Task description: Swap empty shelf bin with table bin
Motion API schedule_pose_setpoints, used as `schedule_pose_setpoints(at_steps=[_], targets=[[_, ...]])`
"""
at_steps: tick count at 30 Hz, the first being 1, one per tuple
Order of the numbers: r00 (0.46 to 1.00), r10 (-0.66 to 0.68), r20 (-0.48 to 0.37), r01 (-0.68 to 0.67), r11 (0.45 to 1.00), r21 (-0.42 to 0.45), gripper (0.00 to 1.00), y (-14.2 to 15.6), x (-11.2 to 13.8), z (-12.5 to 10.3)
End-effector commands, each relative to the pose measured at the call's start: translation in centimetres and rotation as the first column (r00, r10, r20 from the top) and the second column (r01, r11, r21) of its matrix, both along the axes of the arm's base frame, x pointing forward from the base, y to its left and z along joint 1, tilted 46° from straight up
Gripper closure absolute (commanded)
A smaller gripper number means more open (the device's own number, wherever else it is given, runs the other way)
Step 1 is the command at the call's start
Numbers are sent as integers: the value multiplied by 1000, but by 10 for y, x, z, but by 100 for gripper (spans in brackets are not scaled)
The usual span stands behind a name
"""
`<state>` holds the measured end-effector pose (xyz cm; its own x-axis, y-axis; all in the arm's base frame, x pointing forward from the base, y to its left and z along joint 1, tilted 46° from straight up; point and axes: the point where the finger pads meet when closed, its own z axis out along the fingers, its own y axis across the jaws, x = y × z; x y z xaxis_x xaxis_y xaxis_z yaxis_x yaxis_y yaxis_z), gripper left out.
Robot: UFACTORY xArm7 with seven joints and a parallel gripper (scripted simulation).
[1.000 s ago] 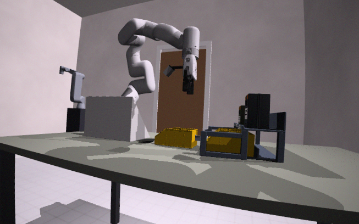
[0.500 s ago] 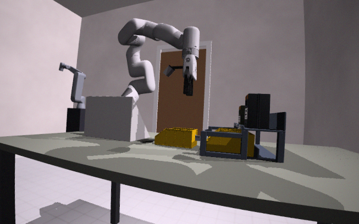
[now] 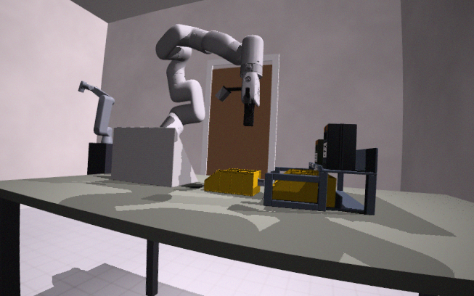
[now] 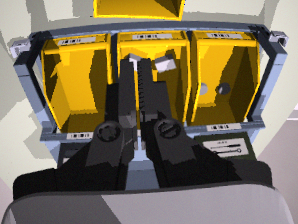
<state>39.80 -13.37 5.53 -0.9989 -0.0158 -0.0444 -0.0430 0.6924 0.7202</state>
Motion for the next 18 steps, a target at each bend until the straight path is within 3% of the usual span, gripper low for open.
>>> schedule_pose_setpoints(at_steps=[1,18], targets=[[1000,-3,2,3,1000,-2,100,-2,1,1],[1000,-6,0,6,1000,-2,100,3,0,1]])
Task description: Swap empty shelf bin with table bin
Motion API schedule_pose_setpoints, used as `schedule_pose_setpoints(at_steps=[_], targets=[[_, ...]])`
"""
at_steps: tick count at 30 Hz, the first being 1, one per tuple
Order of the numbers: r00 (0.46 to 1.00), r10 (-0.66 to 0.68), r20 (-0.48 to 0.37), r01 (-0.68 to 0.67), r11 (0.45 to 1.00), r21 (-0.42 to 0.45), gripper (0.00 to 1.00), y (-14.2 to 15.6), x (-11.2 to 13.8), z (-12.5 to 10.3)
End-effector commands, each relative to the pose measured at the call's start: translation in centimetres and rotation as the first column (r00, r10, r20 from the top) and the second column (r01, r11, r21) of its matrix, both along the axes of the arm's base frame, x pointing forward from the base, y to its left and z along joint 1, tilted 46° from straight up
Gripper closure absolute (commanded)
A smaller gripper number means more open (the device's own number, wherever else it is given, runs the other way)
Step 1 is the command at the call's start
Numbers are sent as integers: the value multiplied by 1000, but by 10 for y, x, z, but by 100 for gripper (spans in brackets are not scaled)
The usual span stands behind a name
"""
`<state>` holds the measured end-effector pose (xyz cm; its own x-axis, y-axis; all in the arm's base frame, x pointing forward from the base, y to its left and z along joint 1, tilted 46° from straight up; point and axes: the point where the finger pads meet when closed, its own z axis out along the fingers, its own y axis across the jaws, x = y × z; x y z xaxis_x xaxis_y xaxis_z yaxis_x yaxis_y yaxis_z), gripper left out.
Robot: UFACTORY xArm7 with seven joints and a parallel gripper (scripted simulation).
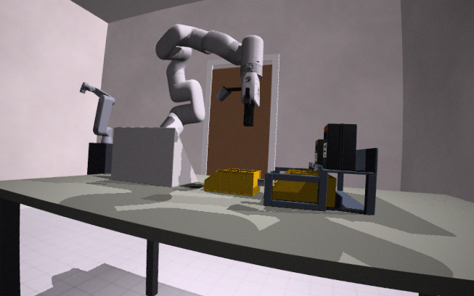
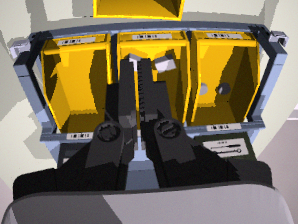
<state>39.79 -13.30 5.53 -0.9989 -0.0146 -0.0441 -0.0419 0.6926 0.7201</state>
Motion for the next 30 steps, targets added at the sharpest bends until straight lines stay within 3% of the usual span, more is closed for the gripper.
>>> schedule_pose_setpoints(at_steps=[1,18,30], targets=[[1000,-6,-1,6,1000,-2,100,5,-1,0],[996,-62,-58,62,998,-2,100,86,-34,-6],[996,-67,-64,67,998,-2,100,93,-38,-7]])
